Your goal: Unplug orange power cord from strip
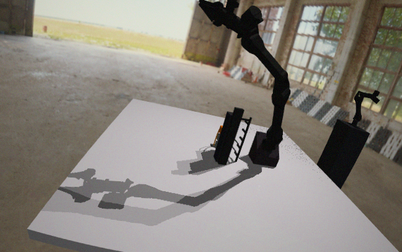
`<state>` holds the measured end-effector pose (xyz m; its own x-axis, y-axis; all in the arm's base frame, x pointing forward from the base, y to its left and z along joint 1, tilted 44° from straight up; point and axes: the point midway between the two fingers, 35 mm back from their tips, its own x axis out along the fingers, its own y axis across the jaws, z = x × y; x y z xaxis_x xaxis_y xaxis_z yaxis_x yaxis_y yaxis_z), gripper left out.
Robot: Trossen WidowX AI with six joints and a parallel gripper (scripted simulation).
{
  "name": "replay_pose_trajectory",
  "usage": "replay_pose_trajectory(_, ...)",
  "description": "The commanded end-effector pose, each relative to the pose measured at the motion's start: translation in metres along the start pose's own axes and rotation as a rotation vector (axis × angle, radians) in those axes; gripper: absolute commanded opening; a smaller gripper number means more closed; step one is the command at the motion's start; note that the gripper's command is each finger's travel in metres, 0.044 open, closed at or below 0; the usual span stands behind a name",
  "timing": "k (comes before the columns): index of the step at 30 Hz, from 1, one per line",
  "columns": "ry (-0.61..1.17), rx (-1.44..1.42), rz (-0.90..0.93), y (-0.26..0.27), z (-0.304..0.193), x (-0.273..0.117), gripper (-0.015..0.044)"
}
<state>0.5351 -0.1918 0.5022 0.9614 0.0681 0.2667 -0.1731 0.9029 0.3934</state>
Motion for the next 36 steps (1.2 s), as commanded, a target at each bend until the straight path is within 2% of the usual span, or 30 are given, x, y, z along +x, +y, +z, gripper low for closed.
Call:
replay_pose_trajectory(1, 0.007, 0.005, -0.004, -0.002, -0.002, 0.0, 0.0374)
replay_pose_trajectory(9, 0.296, 0.218, -0.189, -0.062, -0.107, -0.011, 0.0164)
replay_pose_trajectory(14, 0.485, 0.36, -0.313, -0.091, -0.177, -0.036, 0.016)
replay_pose_trajectory(21, 0.775, 0.582, -0.508, -0.114, -0.276, -0.096, 0.016)
replay_pose_trajectory(29, 1.107, 0.843, -0.742, -0.108, -0.366, -0.19, 0.016)
replay_pose_trajectory(36, 1.425, 1.097, -0.975, -0.072, -0.419, -0.288, 0.016)
